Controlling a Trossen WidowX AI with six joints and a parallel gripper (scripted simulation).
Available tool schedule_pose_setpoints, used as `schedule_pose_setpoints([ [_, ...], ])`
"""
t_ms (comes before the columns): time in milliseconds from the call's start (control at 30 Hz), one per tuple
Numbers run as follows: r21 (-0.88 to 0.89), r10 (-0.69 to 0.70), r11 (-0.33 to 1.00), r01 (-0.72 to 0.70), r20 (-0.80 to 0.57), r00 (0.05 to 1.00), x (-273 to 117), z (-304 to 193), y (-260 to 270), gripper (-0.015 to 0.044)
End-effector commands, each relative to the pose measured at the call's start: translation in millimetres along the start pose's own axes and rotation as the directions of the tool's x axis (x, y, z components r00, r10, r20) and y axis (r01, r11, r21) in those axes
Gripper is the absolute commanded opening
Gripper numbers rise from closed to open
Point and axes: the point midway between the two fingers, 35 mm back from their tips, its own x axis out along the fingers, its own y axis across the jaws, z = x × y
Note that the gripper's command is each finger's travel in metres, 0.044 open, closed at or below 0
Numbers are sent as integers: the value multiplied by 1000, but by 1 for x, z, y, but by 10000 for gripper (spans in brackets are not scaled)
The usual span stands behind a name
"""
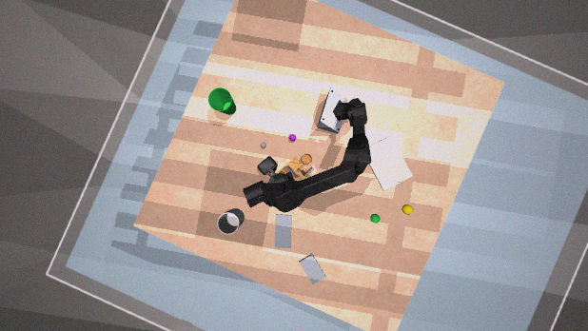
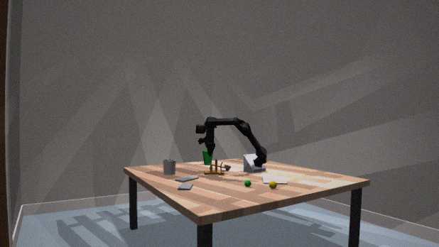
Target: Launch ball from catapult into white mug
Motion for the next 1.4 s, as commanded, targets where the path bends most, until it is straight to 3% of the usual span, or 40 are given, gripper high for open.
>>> schedule_pose_setpoints([
  [0, 0, 0, 1000, 0, -18, 1000, 6, -1, 3, 440],
  [100, 3, 3, 1000, -3, -22, 1000, 4, -5, 1, 440],
  [267, 2, 5, 1000, -4, -22, 1000, 47, -6, 2, 440],
  [1367, 2, 6, 1000, -6, -22, 1000, 95, -6, 2, 440],
])
